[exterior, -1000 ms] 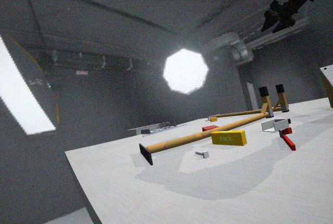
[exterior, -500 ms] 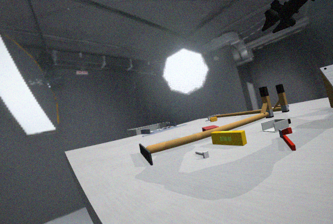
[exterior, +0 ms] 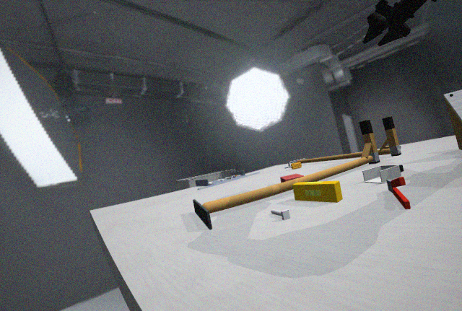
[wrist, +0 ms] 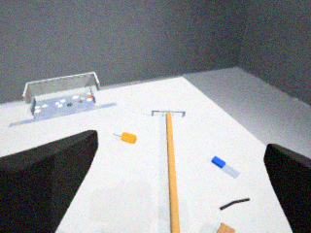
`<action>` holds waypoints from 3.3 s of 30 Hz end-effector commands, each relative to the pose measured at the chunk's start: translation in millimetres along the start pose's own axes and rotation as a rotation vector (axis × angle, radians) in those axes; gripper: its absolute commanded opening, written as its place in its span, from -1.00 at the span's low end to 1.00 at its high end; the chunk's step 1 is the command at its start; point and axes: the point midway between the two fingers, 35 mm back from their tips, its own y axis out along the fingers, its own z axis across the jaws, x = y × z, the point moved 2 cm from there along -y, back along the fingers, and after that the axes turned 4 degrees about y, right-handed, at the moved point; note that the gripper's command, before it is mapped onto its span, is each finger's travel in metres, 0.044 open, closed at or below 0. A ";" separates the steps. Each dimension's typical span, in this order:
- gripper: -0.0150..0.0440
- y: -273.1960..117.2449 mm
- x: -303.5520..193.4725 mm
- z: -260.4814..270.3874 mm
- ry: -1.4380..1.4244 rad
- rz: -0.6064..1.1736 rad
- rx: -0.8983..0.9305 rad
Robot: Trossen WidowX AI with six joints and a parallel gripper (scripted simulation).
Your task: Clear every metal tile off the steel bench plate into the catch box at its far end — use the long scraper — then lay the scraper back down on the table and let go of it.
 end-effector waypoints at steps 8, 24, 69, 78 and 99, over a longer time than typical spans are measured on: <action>1.00 17.4 1.2 18.4 -0.066 0.010 -0.018; 1.00 52.8 1.9 66.2 -0.197 -0.008 -0.050; 1.00 104.9 -23.9 229.4 -0.343 -0.238 0.014; 1.00 104.9 -34.8 264.0 -0.327 -0.297 0.056; 1.00 89.4 -67.5 342.1 -0.236 -0.424 0.189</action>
